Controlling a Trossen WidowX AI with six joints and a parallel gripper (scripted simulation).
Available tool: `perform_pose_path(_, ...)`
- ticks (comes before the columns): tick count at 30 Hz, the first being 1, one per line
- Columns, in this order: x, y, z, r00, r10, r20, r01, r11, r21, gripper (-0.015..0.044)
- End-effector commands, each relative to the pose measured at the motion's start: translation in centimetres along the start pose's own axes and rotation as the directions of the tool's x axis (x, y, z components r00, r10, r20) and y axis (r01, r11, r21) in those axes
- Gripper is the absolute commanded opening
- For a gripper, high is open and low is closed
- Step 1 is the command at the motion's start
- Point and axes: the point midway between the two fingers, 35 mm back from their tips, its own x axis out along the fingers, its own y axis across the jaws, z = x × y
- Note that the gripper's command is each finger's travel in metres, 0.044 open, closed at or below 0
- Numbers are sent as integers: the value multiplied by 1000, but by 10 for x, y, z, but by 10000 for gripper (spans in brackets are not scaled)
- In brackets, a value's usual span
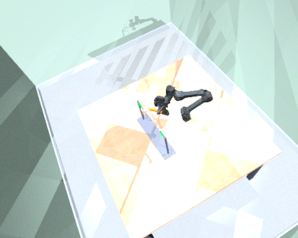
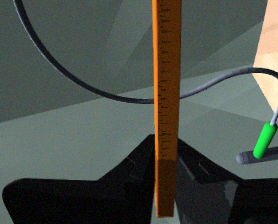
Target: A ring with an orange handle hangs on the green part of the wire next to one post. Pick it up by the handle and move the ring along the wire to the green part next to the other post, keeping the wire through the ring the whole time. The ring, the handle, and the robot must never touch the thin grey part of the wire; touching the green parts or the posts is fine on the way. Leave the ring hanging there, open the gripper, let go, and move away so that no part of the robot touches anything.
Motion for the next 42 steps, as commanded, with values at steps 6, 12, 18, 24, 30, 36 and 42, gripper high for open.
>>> perform_pose_path(6,1,-1,0,999,-52,2,52,994,-92,-150)
perform_pose_path(12,1,-4,1,995,-95,10,96,982,-164,-150)
perform_pose_path(18,0,-7,1,990,-140,22,141,961,-239,-150)
perform_pose_path(24,0,-11,2,982,-183,38,186,932,-312,-150)
perform_pose_path(30,-1,-14,4,973,-226,57,230,895,-382,-150)
perform_pose_path(36,-1,-17,5,961,-266,80,273,851,-449,-150)
perform_pose_path(42,-2,-20,7,947,-303,106,314,800,-512,-150)
